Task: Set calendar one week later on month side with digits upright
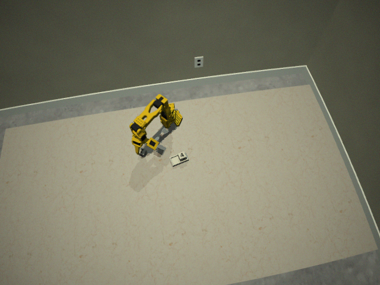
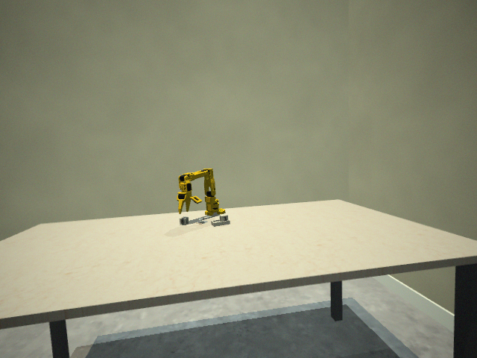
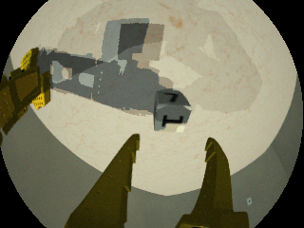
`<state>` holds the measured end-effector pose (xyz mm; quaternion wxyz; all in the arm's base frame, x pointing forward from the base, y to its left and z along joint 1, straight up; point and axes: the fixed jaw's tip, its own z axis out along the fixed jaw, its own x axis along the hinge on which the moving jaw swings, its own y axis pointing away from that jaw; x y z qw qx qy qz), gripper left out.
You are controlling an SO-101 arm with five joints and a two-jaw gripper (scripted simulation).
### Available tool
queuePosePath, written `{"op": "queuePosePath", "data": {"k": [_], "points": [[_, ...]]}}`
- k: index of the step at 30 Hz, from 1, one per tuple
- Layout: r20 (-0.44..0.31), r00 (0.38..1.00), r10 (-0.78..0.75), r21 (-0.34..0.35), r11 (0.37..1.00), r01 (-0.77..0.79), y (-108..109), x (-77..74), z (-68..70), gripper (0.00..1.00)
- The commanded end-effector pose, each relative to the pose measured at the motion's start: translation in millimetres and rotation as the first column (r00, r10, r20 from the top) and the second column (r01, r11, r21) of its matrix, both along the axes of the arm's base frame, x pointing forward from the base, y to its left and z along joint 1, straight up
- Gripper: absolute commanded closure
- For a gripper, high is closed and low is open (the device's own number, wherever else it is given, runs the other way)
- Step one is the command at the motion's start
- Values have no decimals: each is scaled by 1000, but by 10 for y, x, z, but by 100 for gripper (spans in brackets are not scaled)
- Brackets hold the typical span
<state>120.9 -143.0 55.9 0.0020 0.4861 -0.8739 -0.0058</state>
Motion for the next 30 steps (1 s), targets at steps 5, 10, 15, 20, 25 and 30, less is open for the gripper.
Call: {"op": "queuePosePath", "data": {"k": [5, 10, 15, 20, 25, 30], "points": [[26, 1000, -4, -27, 1000, 4, -30, 48, 23, 65], [26, 1000, -4, -27, 1000, 4, -34, 52, -20, 65], [26, 1000, -4, -27, 1000, 4, -37, 54, -59, 65], [26, 1000, -4, -27, 1000, 4, -40, 57, -137, 65], [26, 1000, -4, -27, 1000, 4, -41, 57, -220, 65], [26, 1000, -4, -27, 1000, 4, -39, 56, -278, 65]]}}
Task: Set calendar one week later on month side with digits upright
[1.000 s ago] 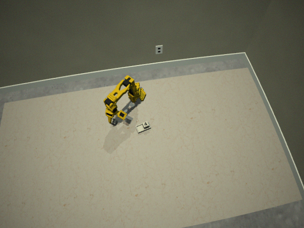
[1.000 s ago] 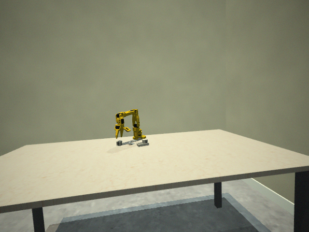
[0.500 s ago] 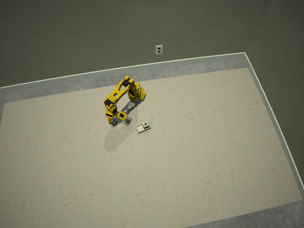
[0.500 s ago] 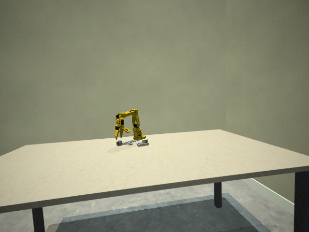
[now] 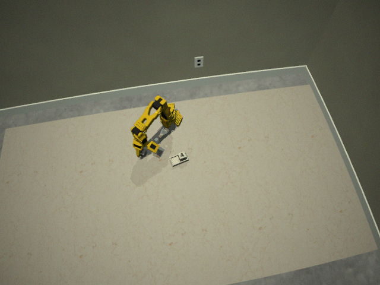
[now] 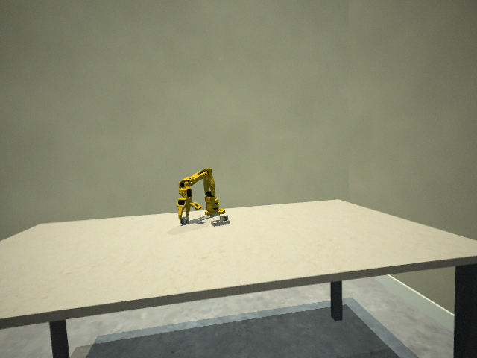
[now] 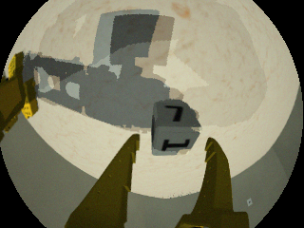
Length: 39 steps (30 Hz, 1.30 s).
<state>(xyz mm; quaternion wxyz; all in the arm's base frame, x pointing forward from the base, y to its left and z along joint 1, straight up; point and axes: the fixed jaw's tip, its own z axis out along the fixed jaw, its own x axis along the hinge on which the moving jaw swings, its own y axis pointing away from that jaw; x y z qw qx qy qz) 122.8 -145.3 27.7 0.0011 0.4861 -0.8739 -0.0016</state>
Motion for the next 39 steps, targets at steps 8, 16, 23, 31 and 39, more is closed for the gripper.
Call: {"op": "queuePosePath", "data": {"k": [8, 16, 23, 31, 39], "points": [[20, 1000, -4, -20, 1000, 4, -11, 32, -62, 65], [20, 1000, -4, -20, 1000, 4, -10, 31, -78, 65], [20, 1000, -4, -20, 1000, 4, -11, 32, -78, 65], [20, 1000, -4, -20, 1000, 4, -18, 44, -78, 68], [20, 1000, -4, -20, 1000, 4, -29, 62, -78, 71]]}}
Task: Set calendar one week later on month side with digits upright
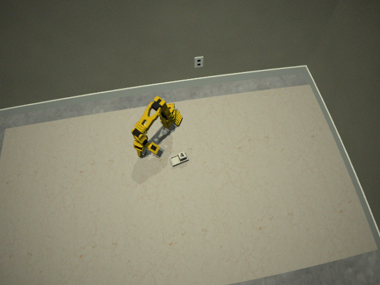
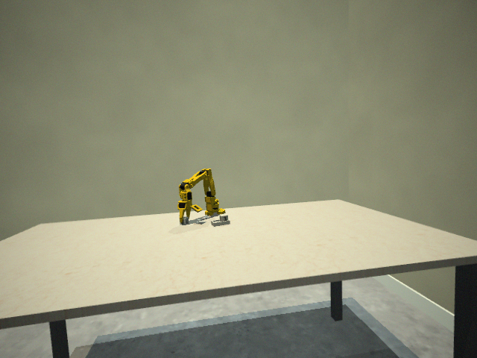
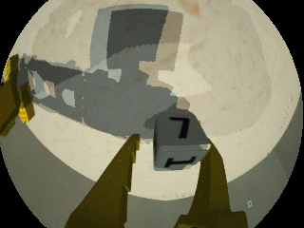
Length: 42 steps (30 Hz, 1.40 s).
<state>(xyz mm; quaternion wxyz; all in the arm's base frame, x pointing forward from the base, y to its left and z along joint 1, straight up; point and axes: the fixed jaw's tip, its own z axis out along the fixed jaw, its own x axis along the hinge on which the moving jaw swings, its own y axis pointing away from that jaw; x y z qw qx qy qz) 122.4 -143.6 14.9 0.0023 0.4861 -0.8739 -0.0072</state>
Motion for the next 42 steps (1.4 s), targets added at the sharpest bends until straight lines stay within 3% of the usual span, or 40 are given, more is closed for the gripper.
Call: {"op": "queuePosePath", "data": {"k": [1, 11, 32, 42], "points": [[28, 1000, -4, -29, 1000, 4, -48, 70, 51, 72], [28, 1000, -4, -29, 1000, 4, -68, 104, 51, 79], [28, 1000, -4, -29, 1000, 5, -79, 122, 50, 83], [28, 1000, -4, -29, 1000, 5, -79, 122, 50, 99]]}}
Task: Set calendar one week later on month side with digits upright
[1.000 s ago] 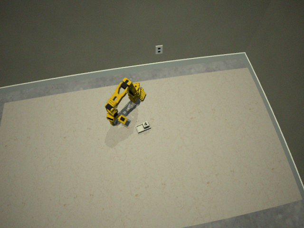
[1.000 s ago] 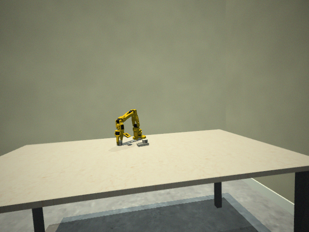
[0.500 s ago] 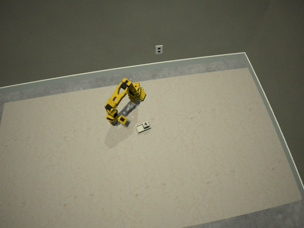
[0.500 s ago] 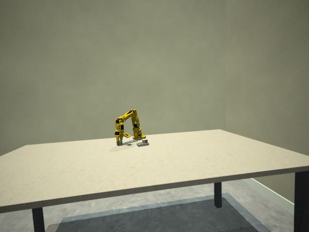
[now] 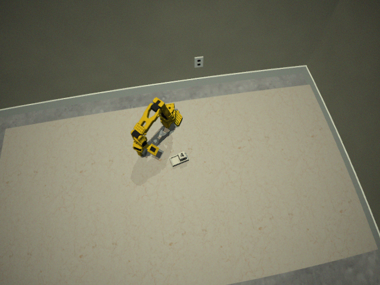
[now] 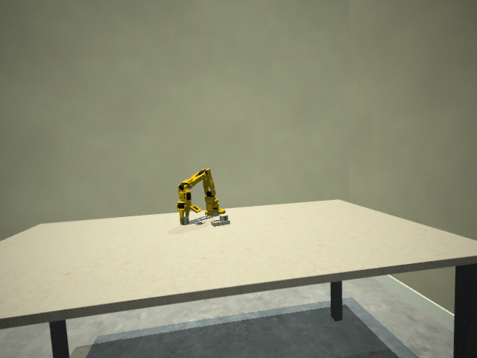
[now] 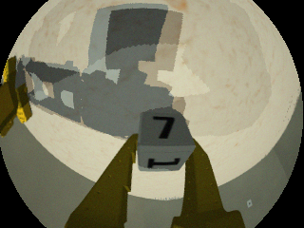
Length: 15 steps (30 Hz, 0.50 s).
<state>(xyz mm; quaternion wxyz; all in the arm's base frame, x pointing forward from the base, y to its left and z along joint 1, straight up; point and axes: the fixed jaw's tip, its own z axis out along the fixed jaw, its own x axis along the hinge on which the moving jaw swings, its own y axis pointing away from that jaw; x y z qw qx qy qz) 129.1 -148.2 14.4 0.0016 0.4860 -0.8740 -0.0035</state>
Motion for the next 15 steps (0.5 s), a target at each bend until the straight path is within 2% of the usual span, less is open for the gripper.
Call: {"op": "queuePosePath", "data": {"k": [1, 9, 15], "points": [[23, 1000, -4, -23, 1000, 4, -33, 54, 55, 100], [23, 1000, -4, -23, 1000, 4, -34, 55, 65, 100], [23, 1000, -4, -23, 1000, 4, -40, 58, 159, 100]]}}
